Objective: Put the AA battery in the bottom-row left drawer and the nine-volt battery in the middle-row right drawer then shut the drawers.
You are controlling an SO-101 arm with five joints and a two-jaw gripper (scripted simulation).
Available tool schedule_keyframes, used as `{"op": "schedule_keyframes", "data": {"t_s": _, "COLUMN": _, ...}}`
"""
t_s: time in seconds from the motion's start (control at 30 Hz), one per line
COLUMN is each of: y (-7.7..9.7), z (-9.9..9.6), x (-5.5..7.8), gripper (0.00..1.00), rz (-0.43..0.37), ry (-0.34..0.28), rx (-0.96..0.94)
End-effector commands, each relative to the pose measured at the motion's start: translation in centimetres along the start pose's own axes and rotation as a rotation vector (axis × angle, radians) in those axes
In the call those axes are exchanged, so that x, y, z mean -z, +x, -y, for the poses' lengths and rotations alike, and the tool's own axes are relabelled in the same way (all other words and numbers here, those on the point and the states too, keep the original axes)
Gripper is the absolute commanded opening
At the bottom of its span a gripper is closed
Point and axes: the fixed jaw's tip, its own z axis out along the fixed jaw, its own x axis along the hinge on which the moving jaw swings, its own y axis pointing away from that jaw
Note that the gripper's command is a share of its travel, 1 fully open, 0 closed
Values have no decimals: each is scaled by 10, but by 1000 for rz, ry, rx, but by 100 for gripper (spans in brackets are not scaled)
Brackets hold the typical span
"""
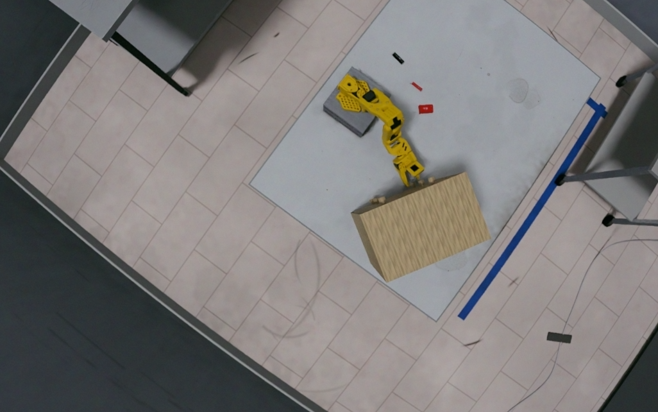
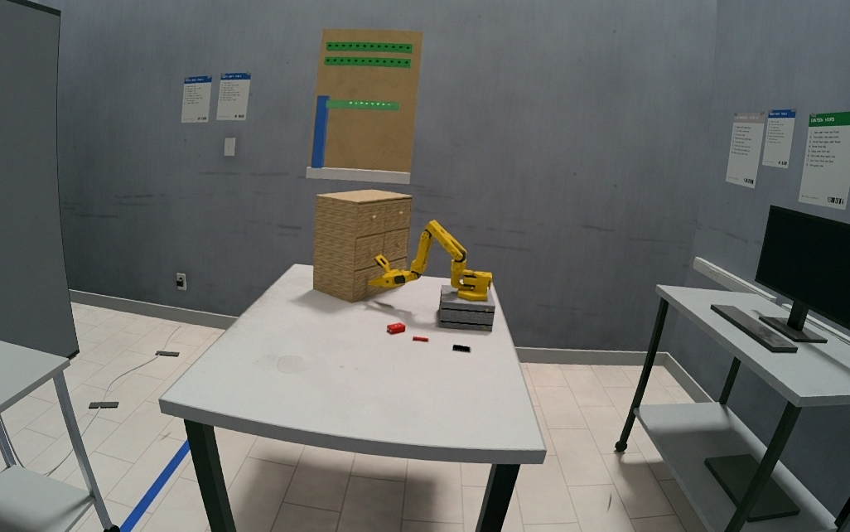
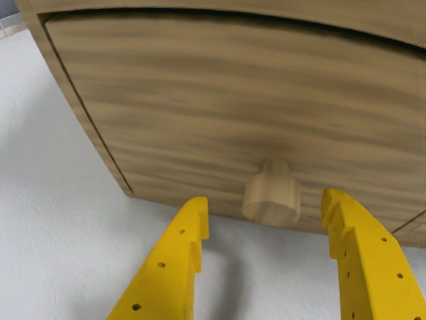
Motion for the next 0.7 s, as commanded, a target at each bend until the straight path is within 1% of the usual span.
{"op": "schedule_keyframes", "data": {"t_s": 0.0, "y": 4, "z": 2, "x": -2, "gripper": 21, "rz": -13, "ry": 7, "rx": -13}}
{"op": "schedule_keyframes", "data": {"t_s": 0.2, "y": 4, "z": 2, "x": -2, "gripper": 21, "rz": -13, "ry": 7, "rx": -13}}
{"op": "schedule_keyframes", "data": {"t_s": 0.27, "y": 5, "z": 3, "x": -8, "gripper": 21, "rz": -13, "ry": 10, "rx": -14}}
{"op": "schedule_keyframes", "data": {"t_s": 0.67, "y": 5, "z": 3, "x": -8, "gripper": 21, "rz": -13, "ry": 10, "rx": -14}}
